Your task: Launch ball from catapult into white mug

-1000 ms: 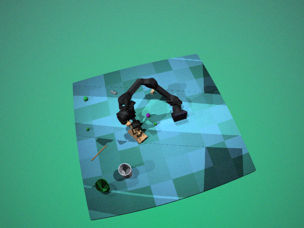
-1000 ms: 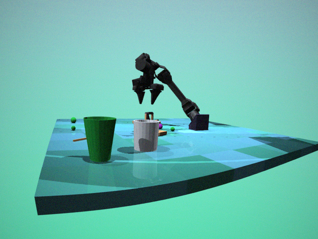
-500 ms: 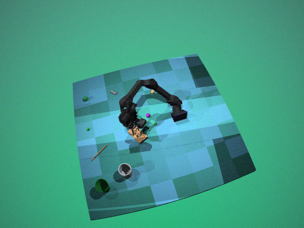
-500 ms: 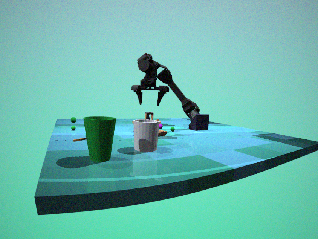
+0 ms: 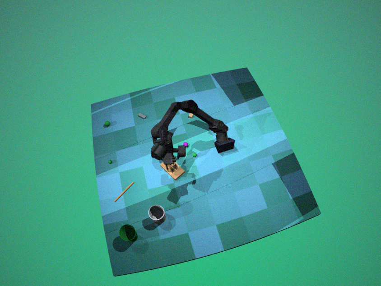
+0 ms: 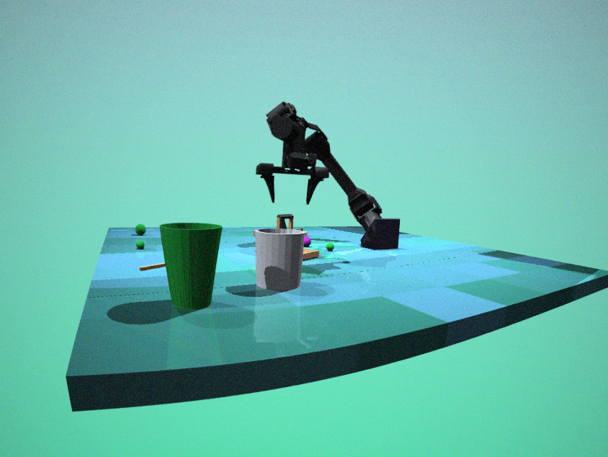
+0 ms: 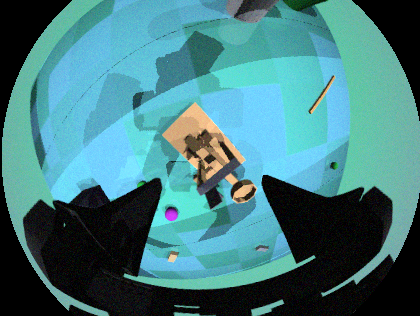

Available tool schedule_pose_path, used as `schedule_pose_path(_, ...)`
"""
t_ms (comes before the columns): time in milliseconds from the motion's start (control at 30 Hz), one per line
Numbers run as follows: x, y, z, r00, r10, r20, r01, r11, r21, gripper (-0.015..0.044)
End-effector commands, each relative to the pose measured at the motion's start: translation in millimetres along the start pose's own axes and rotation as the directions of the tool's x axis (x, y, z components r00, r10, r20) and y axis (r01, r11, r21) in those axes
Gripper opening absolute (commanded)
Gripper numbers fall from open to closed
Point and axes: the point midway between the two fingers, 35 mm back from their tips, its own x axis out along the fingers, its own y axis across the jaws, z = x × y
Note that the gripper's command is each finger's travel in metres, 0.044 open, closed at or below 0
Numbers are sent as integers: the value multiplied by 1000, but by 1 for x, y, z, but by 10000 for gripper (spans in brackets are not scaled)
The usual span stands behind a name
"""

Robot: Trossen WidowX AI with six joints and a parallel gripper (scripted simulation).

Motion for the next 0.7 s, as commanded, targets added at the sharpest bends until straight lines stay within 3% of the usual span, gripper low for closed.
schedule_pose_path(0, 2, 5, 5, 1000, 5, -3, -6, 991, -132, 440)
schedule_pose_path(467, 7, 17, 16, 1000, 18, -19, -26, 816, -578, 440)
schedule_pose_path(667, 7, 18, 17, 1000, 20, -20, -28, 785, -619, 440)
